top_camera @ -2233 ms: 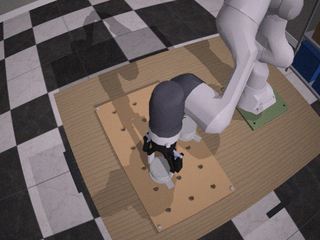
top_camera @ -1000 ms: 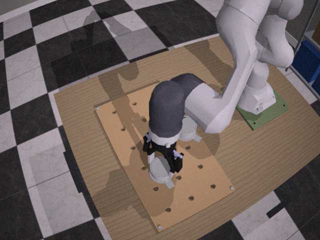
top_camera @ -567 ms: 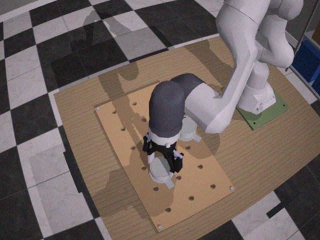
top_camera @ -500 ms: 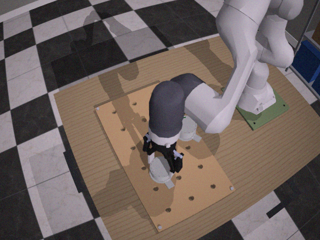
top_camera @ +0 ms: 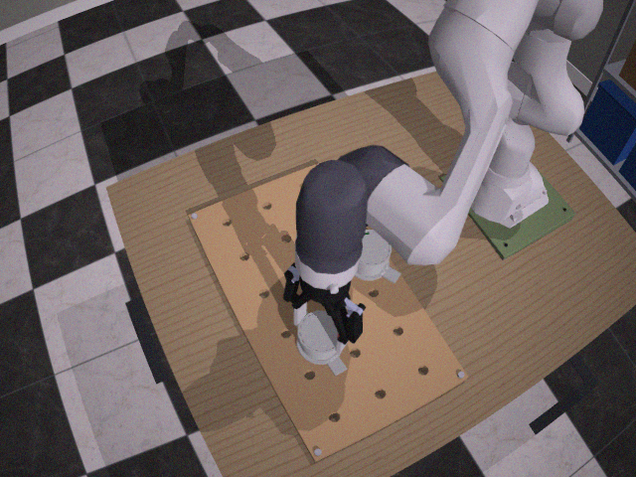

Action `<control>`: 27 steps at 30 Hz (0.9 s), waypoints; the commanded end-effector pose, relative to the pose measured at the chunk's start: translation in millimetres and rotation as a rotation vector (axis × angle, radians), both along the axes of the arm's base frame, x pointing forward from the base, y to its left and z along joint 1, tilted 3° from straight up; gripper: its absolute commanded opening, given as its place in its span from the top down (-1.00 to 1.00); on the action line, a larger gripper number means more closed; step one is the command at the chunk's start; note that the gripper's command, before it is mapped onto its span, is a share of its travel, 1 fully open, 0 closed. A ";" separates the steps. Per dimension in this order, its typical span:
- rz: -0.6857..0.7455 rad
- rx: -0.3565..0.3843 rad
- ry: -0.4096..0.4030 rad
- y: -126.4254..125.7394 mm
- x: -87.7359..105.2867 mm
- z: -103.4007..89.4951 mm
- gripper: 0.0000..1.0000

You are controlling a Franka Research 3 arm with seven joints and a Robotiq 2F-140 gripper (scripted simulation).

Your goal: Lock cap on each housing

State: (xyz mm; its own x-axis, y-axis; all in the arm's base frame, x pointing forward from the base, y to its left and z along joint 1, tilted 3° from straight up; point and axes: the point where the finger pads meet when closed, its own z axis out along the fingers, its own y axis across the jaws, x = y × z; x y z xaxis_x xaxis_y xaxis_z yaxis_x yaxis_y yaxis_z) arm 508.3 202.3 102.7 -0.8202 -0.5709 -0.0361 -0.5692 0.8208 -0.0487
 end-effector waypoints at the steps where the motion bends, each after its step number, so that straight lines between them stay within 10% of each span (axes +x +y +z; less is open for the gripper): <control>1: 0.037 -0.001 0.003 -0.4 -0.4 -1.8 0.80; 27: 0.311 -0.017 0.008 -0.3 0.4 -1.7 0.80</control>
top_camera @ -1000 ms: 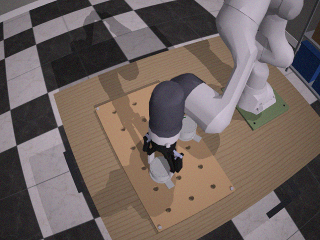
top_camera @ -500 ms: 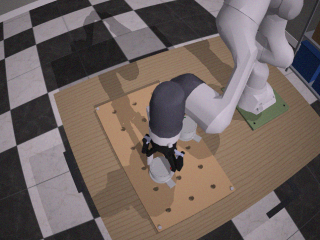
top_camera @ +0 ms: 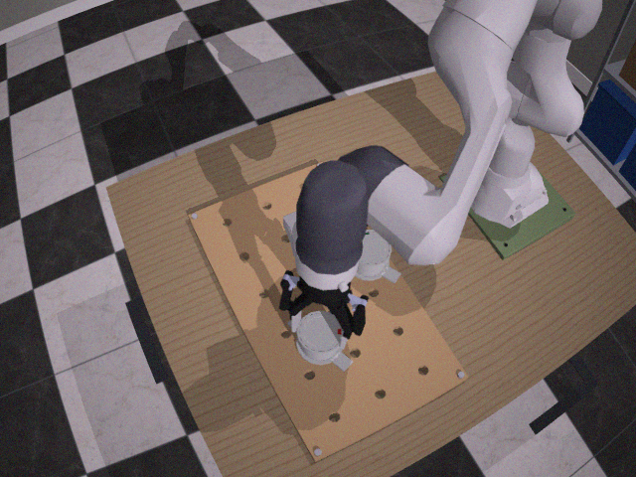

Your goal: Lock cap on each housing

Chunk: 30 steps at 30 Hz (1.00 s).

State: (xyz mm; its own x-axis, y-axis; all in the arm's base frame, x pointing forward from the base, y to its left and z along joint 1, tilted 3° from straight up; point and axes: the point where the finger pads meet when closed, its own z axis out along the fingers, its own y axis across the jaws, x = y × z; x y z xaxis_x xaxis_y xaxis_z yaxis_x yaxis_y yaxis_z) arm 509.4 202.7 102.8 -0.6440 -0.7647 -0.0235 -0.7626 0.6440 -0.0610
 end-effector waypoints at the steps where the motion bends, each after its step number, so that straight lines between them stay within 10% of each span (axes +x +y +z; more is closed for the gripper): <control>1: 0.049 0.000 0.007 -0.7 -0.3 -1.8 0.80; 30: 0.049 0.000 0.007 1.1 12.3 -1.1 0.80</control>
